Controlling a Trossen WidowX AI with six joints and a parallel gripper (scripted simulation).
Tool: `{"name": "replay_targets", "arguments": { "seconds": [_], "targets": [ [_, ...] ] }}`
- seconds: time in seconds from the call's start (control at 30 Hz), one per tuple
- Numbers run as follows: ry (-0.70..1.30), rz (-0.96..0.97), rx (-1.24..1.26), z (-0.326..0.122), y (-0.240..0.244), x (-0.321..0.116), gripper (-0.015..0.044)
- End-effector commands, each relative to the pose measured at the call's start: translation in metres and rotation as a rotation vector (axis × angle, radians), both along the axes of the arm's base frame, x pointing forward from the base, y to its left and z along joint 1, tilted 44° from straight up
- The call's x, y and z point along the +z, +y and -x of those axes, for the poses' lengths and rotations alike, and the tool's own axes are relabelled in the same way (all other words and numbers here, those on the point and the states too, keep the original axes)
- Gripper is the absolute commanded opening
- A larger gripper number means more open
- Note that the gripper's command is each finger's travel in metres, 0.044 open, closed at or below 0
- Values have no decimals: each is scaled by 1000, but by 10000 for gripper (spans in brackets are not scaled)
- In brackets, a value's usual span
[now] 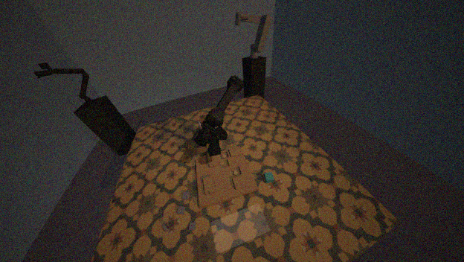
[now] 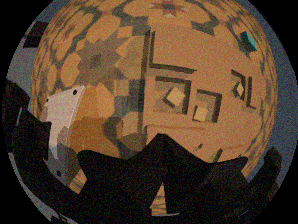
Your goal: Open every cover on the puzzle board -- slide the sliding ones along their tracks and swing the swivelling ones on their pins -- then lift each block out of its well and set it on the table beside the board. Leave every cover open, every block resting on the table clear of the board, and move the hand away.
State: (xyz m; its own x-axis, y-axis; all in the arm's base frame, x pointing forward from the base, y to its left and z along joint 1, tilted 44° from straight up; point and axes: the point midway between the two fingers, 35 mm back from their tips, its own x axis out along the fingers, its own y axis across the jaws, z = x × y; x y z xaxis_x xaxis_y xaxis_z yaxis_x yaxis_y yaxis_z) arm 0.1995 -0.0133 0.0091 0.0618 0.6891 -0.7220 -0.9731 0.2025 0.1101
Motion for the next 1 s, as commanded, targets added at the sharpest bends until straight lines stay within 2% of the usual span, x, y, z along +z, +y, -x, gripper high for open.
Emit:
{"name": "replay_targets", "arguments": {
  "seconds": [0.0,0.47,0.97],
  "targets": [
    [74,-3,-85,-14,-10,-2,0],
    [510,-40,-553,-74,-60,-24,0],
    [977,-86,-1058,-124,-110,-69,0]
  ]
}}
